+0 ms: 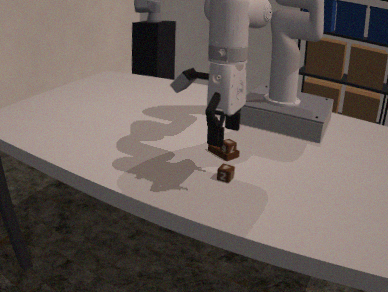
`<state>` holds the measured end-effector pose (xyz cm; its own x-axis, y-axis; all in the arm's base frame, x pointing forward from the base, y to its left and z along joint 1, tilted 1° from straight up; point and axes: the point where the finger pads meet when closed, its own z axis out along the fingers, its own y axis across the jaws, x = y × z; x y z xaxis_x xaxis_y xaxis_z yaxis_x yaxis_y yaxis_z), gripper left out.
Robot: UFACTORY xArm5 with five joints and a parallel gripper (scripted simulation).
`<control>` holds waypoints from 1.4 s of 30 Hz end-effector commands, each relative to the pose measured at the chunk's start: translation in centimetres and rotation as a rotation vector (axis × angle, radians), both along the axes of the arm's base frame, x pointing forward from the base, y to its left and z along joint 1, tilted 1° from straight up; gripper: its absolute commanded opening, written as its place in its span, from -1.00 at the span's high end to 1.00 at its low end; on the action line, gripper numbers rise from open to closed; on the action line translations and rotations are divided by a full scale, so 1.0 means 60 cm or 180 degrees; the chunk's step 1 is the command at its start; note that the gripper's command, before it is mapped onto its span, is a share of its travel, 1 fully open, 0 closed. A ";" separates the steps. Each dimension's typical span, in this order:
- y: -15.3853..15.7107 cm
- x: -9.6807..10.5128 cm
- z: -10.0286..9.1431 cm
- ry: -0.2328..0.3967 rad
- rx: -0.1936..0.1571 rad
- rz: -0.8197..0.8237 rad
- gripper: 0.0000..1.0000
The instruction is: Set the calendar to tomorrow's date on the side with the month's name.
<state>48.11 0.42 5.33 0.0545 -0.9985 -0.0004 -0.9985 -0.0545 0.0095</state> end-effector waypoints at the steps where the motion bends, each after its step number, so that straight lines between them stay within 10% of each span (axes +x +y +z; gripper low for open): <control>1: 0.000 0.007 0.003 -0.0010 0.0005 0.0553 -1.00; 42: 0.001 0.040 0.005 -0.0008 0.0036 0.4483 -1.00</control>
<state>50.22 0.48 5.48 0.9754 -0.2203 -0.0090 -0.2203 -0.9754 0.0021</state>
